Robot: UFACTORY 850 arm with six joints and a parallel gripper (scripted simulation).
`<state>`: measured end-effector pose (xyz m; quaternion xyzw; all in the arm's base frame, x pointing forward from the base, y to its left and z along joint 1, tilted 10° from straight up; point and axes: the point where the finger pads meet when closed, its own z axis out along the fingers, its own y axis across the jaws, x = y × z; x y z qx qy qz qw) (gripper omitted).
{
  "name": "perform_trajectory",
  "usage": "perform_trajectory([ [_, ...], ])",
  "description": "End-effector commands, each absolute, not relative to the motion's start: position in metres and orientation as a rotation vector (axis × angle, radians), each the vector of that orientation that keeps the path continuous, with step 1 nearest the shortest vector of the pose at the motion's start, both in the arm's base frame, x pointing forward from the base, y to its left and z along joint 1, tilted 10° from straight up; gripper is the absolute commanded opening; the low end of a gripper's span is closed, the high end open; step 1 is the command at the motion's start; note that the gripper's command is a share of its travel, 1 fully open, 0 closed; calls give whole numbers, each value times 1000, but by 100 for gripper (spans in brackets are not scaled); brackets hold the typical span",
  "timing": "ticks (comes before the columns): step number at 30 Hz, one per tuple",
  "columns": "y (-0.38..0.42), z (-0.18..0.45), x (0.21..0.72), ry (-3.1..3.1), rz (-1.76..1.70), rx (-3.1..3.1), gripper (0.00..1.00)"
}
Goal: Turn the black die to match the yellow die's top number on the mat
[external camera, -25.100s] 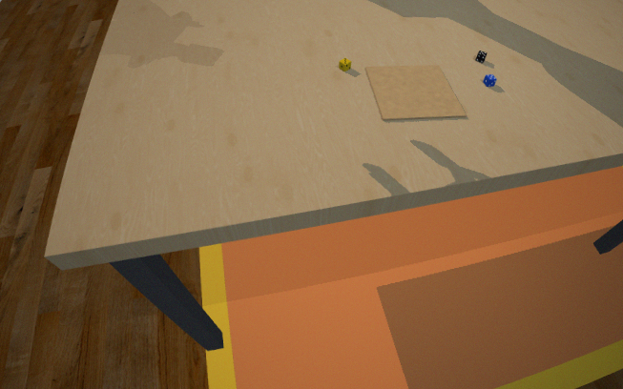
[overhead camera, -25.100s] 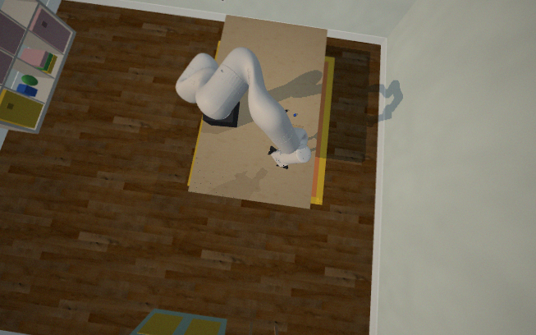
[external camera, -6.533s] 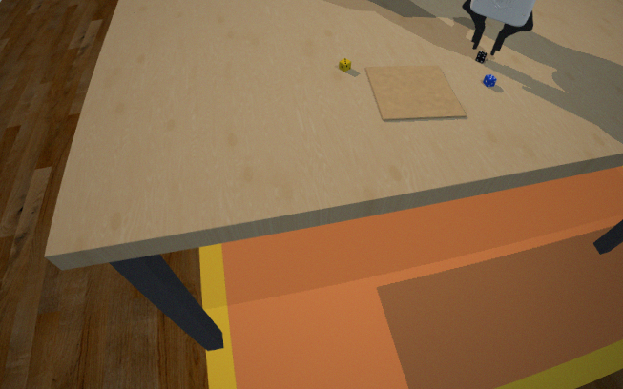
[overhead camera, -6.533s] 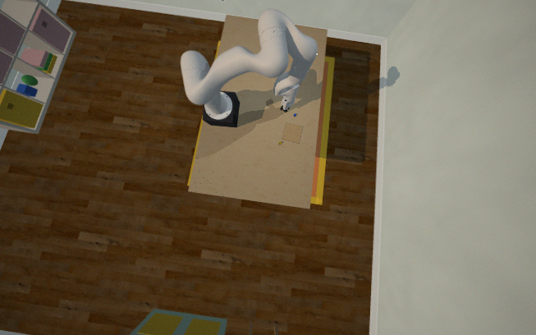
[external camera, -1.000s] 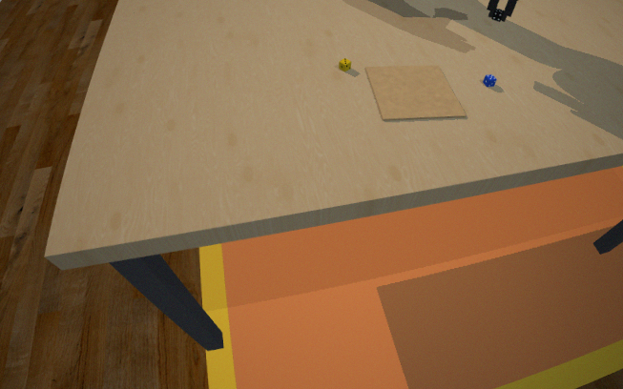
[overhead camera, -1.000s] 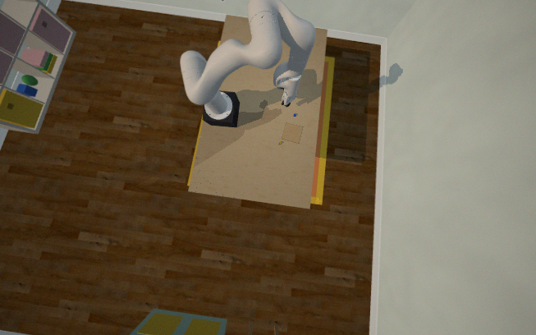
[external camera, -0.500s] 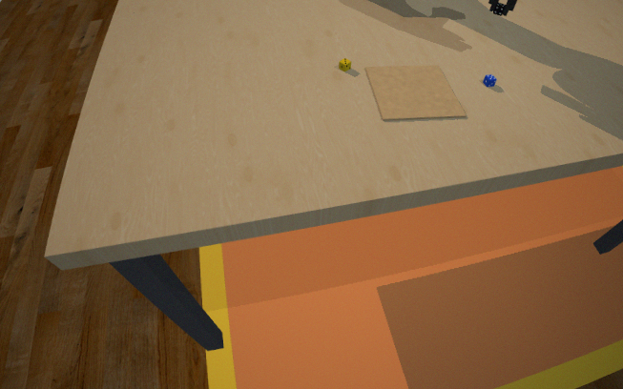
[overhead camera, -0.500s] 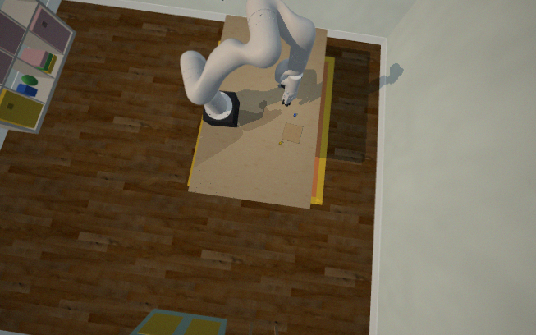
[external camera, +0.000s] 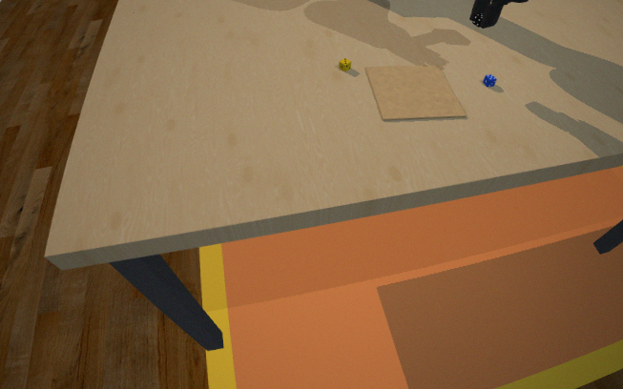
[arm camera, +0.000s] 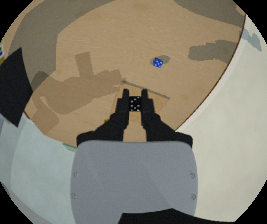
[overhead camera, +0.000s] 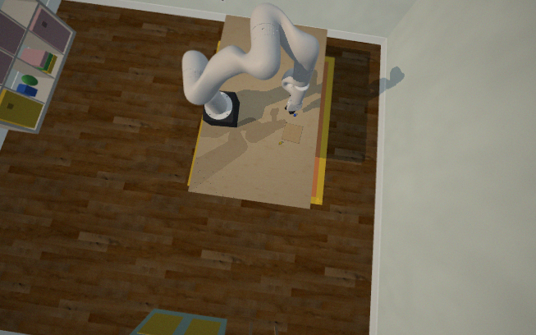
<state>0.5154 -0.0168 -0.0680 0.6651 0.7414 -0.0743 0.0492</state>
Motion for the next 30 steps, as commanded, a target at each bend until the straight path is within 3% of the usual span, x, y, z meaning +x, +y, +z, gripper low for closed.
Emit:
perform_trajectory([
  [1,-36,-64,523,2083,-208,2179,11],
  [18,-121,-50,542,1277,-141,2697,11],
  [30,-130,-48,543,1215,-12,2761,11],
])
